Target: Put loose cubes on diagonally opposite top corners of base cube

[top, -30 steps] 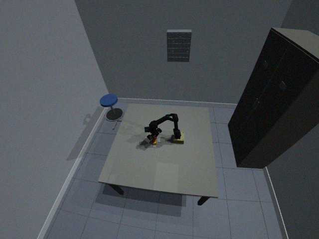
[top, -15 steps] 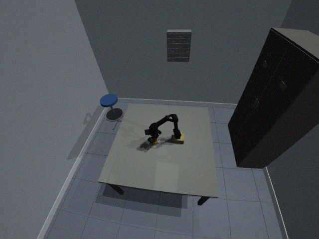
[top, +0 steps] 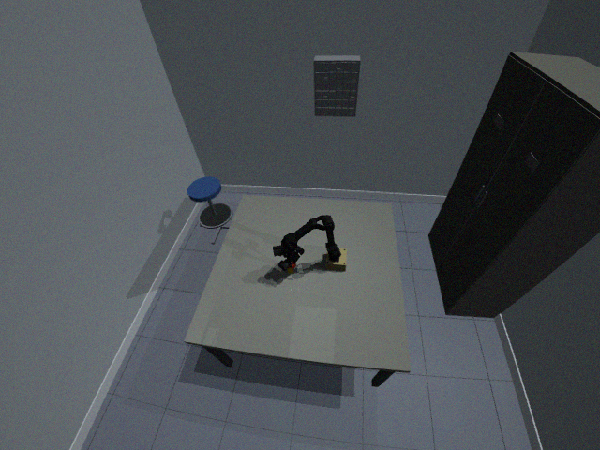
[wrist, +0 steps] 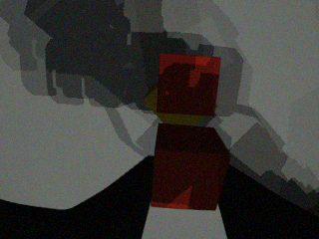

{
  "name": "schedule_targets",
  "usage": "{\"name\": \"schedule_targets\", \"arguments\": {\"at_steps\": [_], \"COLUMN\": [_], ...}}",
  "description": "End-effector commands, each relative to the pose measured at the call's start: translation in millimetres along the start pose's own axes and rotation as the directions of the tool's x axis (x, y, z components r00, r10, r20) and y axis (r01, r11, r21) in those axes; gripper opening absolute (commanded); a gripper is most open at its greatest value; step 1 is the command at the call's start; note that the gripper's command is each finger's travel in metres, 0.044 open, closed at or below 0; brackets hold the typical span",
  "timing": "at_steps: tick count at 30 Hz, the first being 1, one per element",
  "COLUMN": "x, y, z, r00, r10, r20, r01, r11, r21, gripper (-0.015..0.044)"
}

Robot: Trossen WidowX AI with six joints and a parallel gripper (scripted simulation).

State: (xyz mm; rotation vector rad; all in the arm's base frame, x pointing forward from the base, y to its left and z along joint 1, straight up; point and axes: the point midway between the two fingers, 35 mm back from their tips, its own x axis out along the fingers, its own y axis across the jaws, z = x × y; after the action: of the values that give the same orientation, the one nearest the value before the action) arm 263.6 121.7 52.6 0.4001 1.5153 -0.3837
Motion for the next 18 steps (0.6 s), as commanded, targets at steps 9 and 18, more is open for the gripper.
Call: {"name": "schedule_targets", "arguments": {"at_steps": [9,18], "x": [27,29], "y": [2,2], "z": [1,1], "r00": [1.0,1.0], "r10": [0.003,0.003], "r20": [-0.002,-0.002], "r01": [-0.003,-0.003], "r11": [1.0,1.0], "r21": [-0.004,-0.004], "gripper": [0.0105,0.0105]}}
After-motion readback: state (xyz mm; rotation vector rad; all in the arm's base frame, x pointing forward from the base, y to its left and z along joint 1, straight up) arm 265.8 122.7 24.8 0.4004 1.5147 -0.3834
